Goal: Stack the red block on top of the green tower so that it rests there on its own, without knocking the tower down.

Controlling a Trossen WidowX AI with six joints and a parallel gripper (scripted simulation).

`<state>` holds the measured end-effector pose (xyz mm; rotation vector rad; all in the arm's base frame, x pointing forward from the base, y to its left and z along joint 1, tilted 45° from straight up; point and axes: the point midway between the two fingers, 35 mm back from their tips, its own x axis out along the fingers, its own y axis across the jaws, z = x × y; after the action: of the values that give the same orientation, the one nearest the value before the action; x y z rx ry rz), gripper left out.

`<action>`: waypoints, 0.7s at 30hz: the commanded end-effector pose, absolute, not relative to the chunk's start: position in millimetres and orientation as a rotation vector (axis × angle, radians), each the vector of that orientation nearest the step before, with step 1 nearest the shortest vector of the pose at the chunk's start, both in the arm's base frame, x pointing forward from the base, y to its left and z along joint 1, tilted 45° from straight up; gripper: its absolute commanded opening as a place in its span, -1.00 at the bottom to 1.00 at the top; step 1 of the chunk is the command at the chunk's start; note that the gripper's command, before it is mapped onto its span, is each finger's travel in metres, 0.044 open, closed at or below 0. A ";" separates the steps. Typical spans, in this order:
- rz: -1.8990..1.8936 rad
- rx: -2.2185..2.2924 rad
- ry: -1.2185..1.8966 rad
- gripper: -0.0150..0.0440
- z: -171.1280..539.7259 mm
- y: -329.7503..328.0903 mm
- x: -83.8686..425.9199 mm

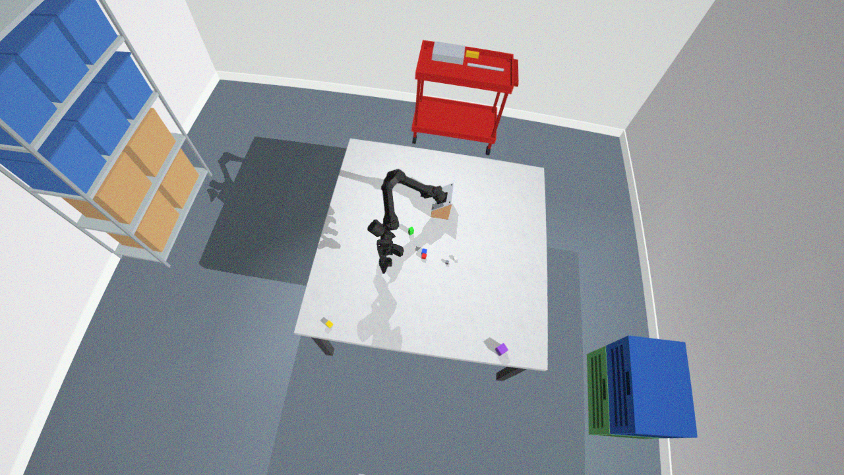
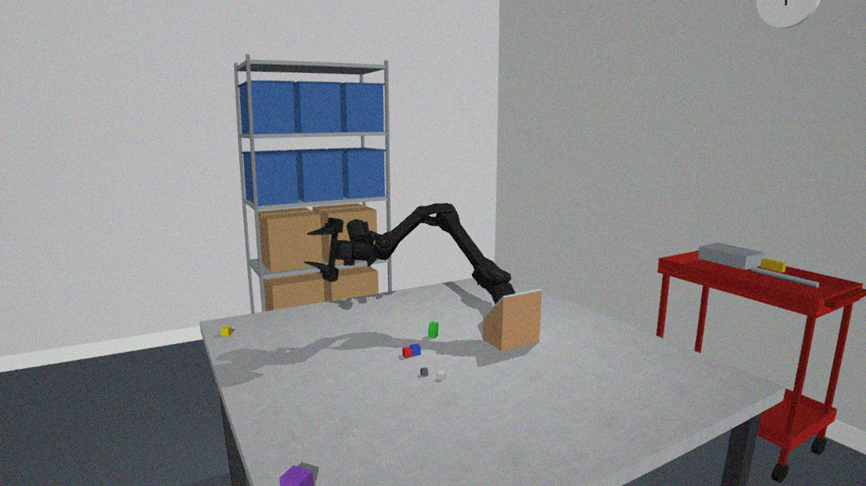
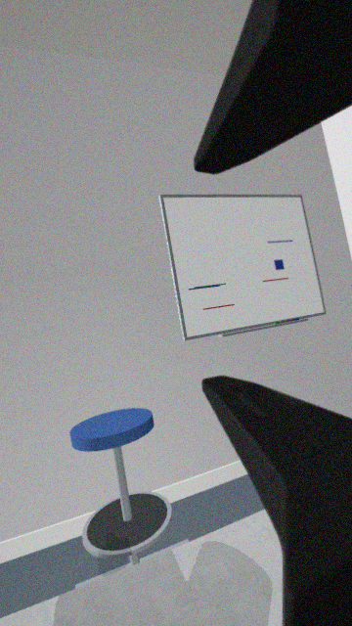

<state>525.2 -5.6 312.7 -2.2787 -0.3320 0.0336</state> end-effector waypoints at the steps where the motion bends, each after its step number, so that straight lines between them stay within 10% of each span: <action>1: 0.040 -2.270 -0.326 0.95 311.4 -5.7 525.5; 21: 0.337 -1.284 0.513 1.00 147.1 -4.0 511.7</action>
<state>519.7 -6.0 170.3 -1.4026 0.3930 0.3382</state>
